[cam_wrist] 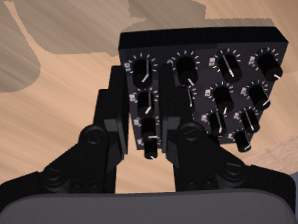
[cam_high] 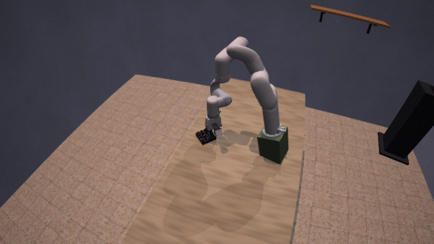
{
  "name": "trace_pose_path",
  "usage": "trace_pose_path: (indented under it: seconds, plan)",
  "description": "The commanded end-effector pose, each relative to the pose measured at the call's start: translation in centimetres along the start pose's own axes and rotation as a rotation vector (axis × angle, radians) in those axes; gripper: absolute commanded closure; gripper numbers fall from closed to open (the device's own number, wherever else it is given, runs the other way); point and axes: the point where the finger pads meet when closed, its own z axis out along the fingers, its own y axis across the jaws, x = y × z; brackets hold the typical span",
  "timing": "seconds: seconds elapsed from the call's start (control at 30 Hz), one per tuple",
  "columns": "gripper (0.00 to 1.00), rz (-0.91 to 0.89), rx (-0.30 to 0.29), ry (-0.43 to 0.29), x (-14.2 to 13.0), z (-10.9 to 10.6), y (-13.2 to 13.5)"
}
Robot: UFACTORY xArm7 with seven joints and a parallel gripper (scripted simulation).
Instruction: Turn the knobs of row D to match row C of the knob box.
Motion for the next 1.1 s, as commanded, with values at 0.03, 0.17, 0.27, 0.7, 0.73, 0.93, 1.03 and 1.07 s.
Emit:
trace_pose_path:
  seconds: [0.03, 0.17, 0.27, 0.7, 0.73, 0.93, 1.03, 1.07]
  plan:
    - [0.81, 0.000, 0.001, 0.004, -0.1, -1.5, 0.1]
    - [0.81, 0.000, 0.001, 0.004, -0.1, -2.3, 0.1]
    - [0.81, 0.000, 0.001, 0.004, -0.1, -2.5, 0.1]
    - [0.81, 0.001, 0.001, 0.004, -0.1, -2.6, 0.1]
    - [0.81, 0.001, 0.001, 0.004, -0.1, -2.6, 0.1]
    - [0.81, -0.021, 0.000, 0.005, -0.1, -2.6, 0.1]
    - [0.81, -0.139, -0.002, 0.007, -0.1, -2.8, 0.2]
    - [0.81, -0.188, -0.003, 0.008, 0.0, -2.9, 0.3]
